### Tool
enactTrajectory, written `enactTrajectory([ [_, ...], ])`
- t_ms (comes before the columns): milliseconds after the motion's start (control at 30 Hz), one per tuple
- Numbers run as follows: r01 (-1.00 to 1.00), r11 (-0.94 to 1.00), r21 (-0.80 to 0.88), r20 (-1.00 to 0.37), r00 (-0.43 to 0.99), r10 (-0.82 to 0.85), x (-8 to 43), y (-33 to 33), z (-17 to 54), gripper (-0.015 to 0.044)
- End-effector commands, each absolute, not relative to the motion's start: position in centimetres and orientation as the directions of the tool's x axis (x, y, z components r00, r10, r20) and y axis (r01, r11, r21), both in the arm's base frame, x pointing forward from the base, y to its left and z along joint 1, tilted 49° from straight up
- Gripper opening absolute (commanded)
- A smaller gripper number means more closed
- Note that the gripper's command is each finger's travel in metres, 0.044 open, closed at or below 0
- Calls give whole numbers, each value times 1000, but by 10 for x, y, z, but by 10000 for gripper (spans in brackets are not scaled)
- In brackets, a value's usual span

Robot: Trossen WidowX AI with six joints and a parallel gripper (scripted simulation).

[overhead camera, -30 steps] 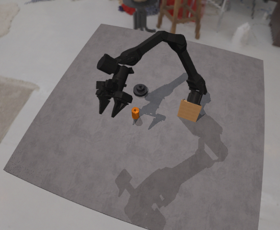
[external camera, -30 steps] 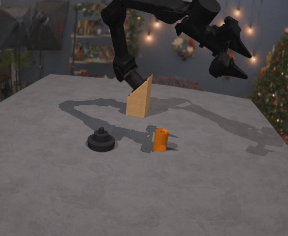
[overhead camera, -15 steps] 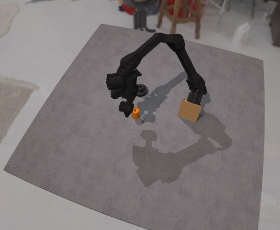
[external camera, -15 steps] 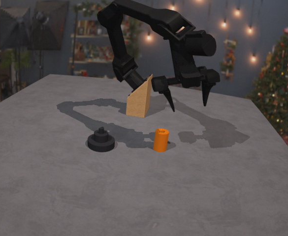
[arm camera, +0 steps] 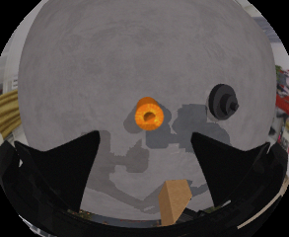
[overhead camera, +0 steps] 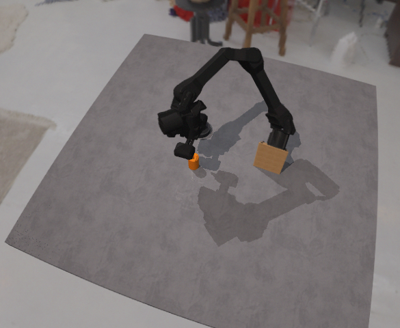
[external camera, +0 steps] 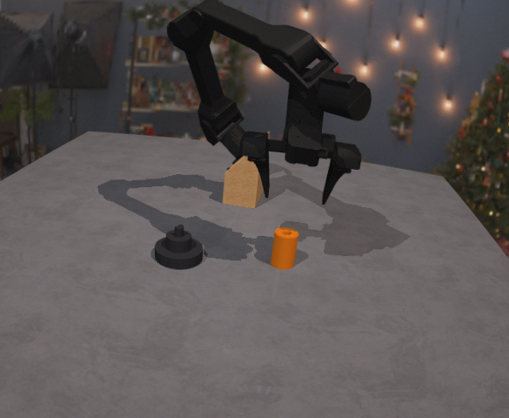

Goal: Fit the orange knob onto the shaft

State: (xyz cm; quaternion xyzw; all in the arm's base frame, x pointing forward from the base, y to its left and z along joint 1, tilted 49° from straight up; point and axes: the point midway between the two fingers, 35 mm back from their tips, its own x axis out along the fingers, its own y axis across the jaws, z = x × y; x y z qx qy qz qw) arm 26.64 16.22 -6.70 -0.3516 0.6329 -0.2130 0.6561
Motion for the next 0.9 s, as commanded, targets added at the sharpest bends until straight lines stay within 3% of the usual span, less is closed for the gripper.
enactTrajectory([
  [0, -164, 652, -740, -670, 103, -735, 268, 138, -81, 440],
  [867, -165, 652, -740, -671, 103, -735, 273, 111, -106, 440],
])
